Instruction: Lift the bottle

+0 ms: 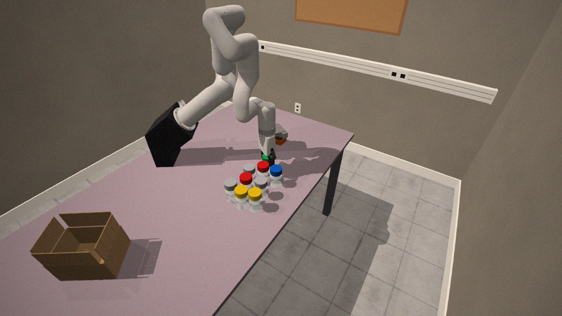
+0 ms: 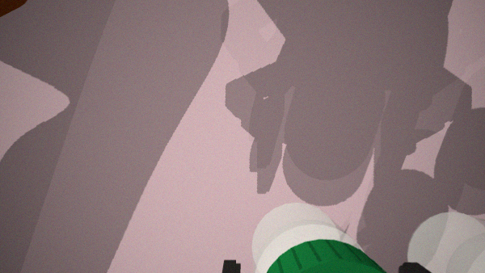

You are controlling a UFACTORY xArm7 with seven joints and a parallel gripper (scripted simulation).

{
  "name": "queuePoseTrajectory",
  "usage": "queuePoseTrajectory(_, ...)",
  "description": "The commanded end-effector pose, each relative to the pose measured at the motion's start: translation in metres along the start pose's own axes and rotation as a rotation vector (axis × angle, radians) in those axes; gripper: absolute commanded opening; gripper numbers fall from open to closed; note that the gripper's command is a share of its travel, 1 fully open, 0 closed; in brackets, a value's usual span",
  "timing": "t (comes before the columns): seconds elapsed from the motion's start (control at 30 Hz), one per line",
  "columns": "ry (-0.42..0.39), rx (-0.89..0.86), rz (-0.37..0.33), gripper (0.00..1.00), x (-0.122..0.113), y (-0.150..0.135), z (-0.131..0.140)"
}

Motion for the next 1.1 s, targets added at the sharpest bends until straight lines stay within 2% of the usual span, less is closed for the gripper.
queuePoseTrajectory(0.0,0.001,0.000,0.002,0.79,-0.0032,0.0009,-0.0003)
queuePoseTrajectory(0.4,0.000,0.000,0.001,0.79,-0.0073,0.0007,-0.0004)
queuePoseTrajectory(0.43,0.000,0.000,0.001,0.00,-0.0072,0.0008,-0.0004)
queuePoseTrajectory(1.07,0.000,0.000,0.001,0.00,-0.0072,0.0009,-0.0004)
Point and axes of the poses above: the point where the finger pads meet when closed, its own x axis out along the fingers, its own y axis across the jaws, z = x × y, the point moved 10 cm from there along -x, back along the fingers, and after that the axes turned 8 degrees about -x, right-handed, at the moved point
